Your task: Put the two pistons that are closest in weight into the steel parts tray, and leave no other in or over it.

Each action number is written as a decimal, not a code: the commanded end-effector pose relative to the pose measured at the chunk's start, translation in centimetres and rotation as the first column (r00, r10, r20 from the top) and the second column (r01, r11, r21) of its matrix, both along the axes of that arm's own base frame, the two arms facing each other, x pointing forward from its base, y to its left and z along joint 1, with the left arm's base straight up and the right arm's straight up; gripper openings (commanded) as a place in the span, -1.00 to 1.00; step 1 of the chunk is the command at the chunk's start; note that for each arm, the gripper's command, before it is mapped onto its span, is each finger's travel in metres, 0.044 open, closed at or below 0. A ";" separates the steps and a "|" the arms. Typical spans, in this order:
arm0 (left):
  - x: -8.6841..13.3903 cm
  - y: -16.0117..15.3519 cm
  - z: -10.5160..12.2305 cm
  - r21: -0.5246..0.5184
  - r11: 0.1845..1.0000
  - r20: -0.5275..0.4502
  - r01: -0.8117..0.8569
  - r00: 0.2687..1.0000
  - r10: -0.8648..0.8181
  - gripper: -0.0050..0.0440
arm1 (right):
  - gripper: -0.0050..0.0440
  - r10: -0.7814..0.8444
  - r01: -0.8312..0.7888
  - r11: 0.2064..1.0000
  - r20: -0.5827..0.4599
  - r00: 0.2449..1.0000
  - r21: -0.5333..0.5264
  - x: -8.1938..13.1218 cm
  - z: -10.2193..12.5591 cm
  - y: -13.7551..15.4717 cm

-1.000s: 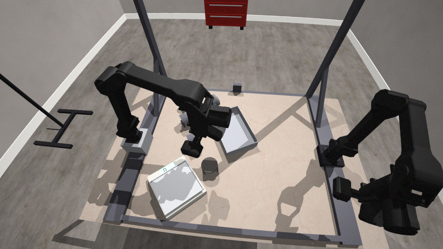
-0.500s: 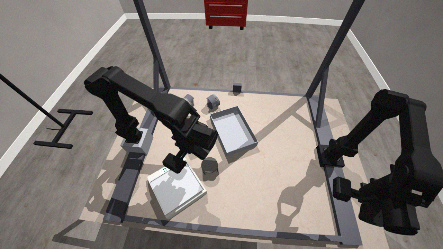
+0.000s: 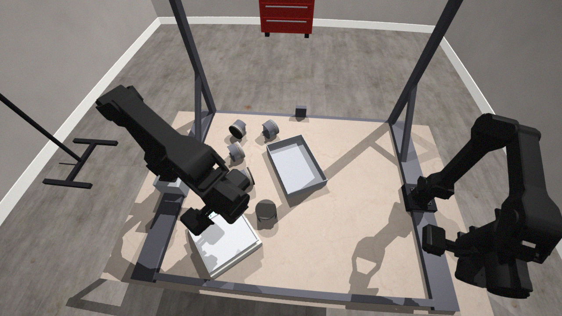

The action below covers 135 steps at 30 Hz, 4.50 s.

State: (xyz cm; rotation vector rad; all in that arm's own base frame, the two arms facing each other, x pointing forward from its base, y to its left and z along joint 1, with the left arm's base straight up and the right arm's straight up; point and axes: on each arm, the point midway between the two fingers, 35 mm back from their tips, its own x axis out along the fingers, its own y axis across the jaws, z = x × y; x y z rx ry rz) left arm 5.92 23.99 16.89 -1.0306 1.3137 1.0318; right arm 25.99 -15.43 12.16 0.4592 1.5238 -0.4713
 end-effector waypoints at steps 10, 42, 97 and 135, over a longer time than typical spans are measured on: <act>0.1 0.4 0.5 0.017 1.000 0.005 0.002 1.000 -0.002 0.84 | 0.80 -0.027 0.028 1.000 0.031 0.999 -0.013 -2.5 0.4 -1.9; 0.1 0.4 0.5 0.017 1.000 0.005 0.002 1.000 -0.002 0.84 | 0.80 0.339 -0.339 0.941 0.025 0.940 -0.014 8.2 -1.0 7.2; 0.1 0.4 0.5 0.017 1.000 0.005 0.002 1.000 -0.002 0.84 | 0.80 0.351 -0.323 0.934 0.230 0.908 -0.151 7.7 -7.9 7.2; 0.1 0.4 0.5 0.017 1.000 0.005 0.002 1.000 -0.002 0.84 | 0.80 0.354 -0.326 0.933 0.234 0.906 -0.152 8.9 -13.2 7.0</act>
